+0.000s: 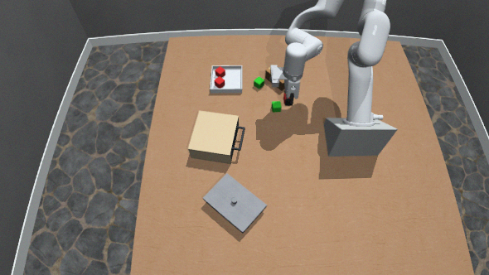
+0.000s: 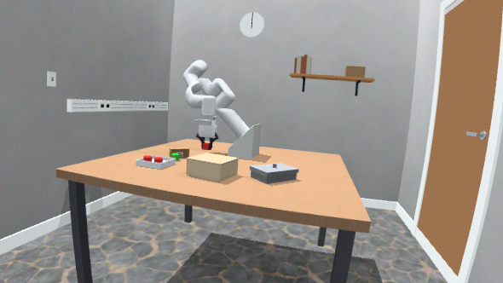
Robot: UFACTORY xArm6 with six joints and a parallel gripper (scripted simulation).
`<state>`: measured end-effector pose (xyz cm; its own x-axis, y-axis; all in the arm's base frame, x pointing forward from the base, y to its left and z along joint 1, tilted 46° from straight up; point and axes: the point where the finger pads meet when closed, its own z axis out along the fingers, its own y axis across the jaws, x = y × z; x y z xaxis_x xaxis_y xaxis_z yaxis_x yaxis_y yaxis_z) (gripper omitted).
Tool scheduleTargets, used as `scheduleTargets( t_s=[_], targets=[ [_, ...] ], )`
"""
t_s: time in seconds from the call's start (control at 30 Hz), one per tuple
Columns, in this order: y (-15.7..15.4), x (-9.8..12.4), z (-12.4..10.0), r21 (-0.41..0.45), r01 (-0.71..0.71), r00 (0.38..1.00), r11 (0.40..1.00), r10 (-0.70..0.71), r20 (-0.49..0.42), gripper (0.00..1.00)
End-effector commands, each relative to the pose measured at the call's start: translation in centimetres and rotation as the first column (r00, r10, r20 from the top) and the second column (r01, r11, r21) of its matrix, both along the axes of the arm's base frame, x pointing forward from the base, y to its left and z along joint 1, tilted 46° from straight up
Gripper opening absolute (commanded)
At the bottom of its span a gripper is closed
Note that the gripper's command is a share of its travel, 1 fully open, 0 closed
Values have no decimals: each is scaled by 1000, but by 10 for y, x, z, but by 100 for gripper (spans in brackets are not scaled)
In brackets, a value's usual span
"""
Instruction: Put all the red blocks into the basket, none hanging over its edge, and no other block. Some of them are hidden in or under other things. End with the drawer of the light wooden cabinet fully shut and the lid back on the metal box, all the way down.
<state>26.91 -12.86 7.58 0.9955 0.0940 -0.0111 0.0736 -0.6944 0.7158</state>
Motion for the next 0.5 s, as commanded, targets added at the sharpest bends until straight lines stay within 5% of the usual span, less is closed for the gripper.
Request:
scheduleTargets(
  t_s=[0.0,0.47],
  targets=[
    [22,-2,24,-4,3,1000,1000,-3,-1,0],
    [64,-6,65,-4,3,1000,1000,-3,-1,0]
  ],
)
